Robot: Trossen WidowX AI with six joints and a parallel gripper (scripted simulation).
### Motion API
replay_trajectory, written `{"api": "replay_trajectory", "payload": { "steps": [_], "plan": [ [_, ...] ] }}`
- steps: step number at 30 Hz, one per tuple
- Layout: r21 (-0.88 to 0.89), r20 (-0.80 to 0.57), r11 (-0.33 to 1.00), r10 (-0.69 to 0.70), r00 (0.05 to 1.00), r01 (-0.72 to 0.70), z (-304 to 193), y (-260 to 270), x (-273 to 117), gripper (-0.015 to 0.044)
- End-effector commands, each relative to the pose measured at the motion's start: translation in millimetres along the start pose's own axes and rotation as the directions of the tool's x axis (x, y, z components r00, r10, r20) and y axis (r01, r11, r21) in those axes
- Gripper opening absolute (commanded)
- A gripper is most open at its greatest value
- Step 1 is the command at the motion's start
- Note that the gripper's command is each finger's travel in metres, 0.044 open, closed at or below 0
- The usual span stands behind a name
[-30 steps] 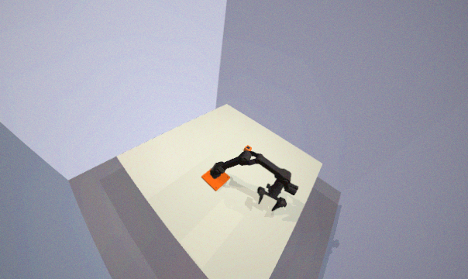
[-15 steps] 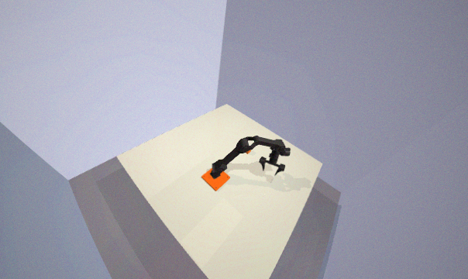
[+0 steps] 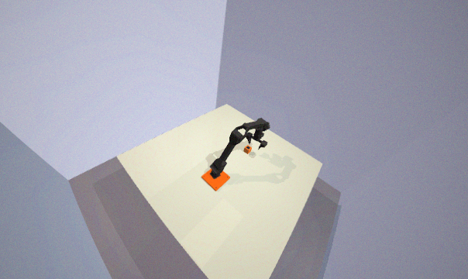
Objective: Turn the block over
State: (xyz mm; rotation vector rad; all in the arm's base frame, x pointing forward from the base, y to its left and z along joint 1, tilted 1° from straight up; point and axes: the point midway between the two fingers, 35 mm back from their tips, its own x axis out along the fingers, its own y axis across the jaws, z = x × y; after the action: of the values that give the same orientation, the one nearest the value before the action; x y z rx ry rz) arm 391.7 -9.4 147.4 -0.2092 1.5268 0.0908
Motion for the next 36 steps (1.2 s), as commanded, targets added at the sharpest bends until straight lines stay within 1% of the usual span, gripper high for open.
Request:
{"api": "replay_trajectory", "payload": {
  "steps": [1, 9, 13, 17, 20, 25, 36],
  "plan": [
    [0.039, 0.021, 0.997, 0.062, 0.998, -0.063, 8, 50, -8, 0.044],
    [0.041, 0.022, 0.997, 0.066, 0.998, -0.066, 9, 50, -6, 0.044],
    [0.041, 0.022, 0.997, 0.066, 0.998, -0.066, 9, 52, 25, 0.044],
    [0.041, 0.022, 0.997, 0.066, 0.998, -0.066, 9, 52, 28, 0.044],
    [0.041, 0.022, 0.997, 0.065, 0.998, -0.066, 10, 50, 41, 0.044],
    [0.041, 0.022, 0.997, 0.065, 0.998, -0.066, 10, 50, 43, 0.044],
    [0.041, 0.022, 0.997, 0.065, 0.998, -0.066, 10, 51, 61, 0.044]
  ]
}}
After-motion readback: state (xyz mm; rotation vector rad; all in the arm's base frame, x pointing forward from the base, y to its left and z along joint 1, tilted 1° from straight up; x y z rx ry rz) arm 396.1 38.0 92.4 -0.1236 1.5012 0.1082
